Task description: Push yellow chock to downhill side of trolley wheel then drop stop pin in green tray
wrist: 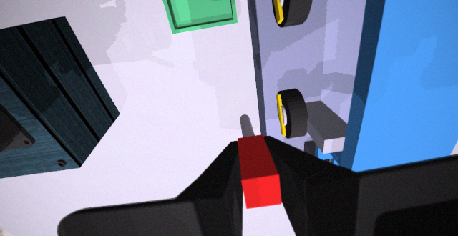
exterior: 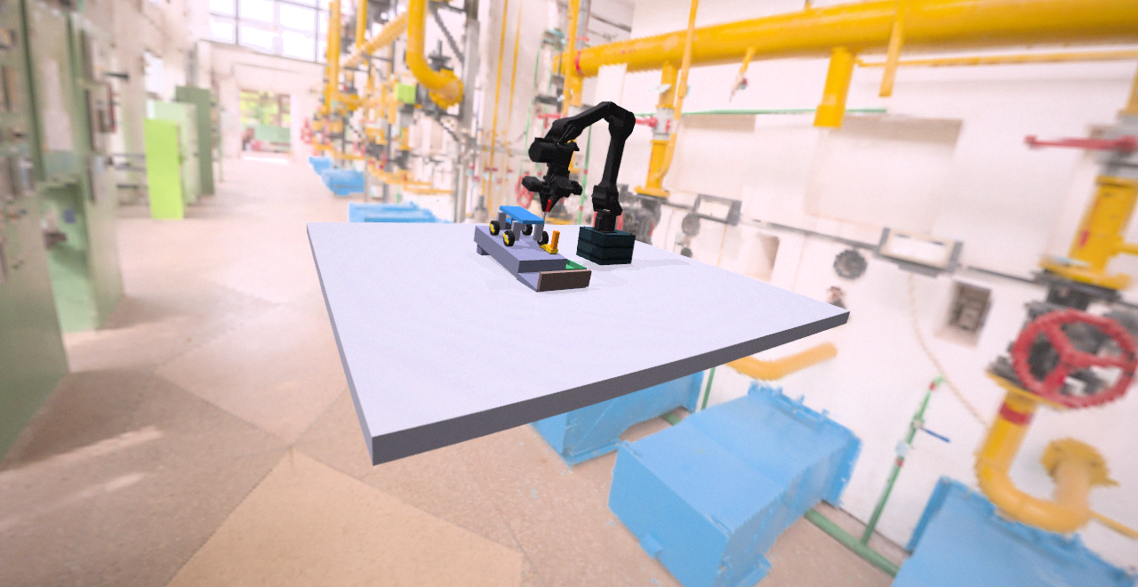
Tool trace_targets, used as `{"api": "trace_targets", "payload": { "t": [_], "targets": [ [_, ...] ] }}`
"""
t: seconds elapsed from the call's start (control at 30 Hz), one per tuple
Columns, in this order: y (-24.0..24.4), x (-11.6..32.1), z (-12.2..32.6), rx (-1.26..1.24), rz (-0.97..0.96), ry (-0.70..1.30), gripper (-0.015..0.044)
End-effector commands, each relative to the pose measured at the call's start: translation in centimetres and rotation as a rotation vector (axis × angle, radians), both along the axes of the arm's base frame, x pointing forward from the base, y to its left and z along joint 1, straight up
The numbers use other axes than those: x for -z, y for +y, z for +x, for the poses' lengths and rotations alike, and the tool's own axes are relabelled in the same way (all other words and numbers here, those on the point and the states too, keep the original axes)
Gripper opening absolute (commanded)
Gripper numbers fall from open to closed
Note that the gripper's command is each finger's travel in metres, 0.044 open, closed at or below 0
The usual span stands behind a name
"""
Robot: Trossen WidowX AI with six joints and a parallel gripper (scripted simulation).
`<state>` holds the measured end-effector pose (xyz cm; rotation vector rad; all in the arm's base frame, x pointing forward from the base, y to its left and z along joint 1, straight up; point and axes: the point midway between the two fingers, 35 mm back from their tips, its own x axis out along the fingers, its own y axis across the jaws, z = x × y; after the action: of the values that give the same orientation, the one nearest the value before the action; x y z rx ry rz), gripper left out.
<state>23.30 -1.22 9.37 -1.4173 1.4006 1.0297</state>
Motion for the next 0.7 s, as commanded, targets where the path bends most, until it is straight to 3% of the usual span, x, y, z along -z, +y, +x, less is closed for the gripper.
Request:
{"api": "trace_targets", "payload": {
  "t": [0.0,0.67],
  "targets": [
    [1.6,0.4,-0.1,0.003,-0.002,0.007,0.0],
    [8.8,1.7,-0.3,0.003,0.005,0.008,0.0]
  ]
}}
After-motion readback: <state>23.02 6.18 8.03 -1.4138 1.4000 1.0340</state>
